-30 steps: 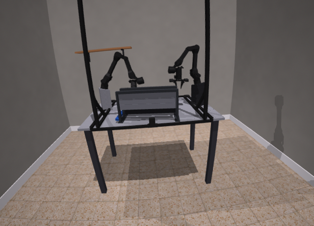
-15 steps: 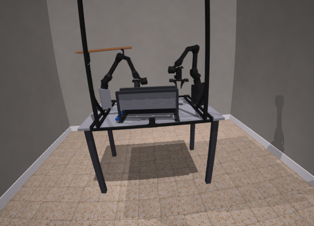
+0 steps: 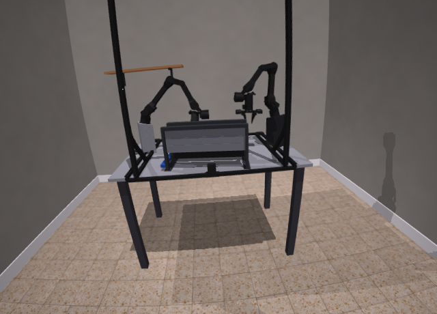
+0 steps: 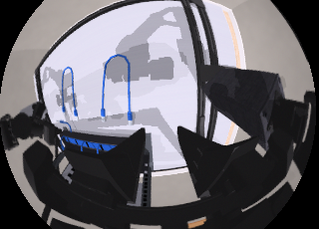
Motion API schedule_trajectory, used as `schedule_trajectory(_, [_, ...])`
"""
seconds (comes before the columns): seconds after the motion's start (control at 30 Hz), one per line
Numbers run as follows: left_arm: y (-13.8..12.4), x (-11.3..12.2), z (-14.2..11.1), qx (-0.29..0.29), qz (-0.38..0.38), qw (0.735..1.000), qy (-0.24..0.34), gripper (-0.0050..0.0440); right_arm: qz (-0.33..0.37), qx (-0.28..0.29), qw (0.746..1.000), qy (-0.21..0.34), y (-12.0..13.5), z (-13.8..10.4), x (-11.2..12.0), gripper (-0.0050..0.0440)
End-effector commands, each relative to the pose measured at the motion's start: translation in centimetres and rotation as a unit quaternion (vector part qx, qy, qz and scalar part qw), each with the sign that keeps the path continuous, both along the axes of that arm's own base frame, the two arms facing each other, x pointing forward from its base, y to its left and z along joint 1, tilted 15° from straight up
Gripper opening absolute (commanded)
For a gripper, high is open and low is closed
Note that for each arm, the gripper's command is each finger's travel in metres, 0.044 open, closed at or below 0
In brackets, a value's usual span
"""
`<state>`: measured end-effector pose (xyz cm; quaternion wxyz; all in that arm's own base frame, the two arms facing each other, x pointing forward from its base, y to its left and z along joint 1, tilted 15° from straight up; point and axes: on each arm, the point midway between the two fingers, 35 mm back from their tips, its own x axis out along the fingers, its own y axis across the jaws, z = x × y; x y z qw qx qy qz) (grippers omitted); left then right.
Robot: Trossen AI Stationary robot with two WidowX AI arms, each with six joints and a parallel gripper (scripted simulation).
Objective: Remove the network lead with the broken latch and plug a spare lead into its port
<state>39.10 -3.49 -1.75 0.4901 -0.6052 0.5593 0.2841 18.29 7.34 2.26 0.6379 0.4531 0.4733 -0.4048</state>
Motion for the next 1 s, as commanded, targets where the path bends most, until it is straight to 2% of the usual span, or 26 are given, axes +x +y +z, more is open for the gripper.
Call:
schedule_trajectory(0.0, [3.8,3.1,-1.0,0.037,-0.001,0.999,0.014,0.0176,0.000,0.000,1.000,0.000,0.0,0.0,0.0,0.0176])
schedule_trajectory(0.47, [3.8,3.1,-1.0,0.037,-0.001,0.999,0.014,0.0176,0.000,0.000,1.000,0.000,0.0,0.0,0.0,0.0176])
schedule_trajectory(0.5, [5.9,4.9,-1.6,0.060,-0.006,0.998,0.030,0.0176,0.000,0.000,1.000,0.000,0.0,0.0,0.0,0.0176])
schedule_trajectory(0.97, [5.9,4.9,-1.6,0.060,-0.006,0.998,0.030,0.0176,0.000,0.000,1.000,0.000,0.0,0.0,0.0,0.0176])
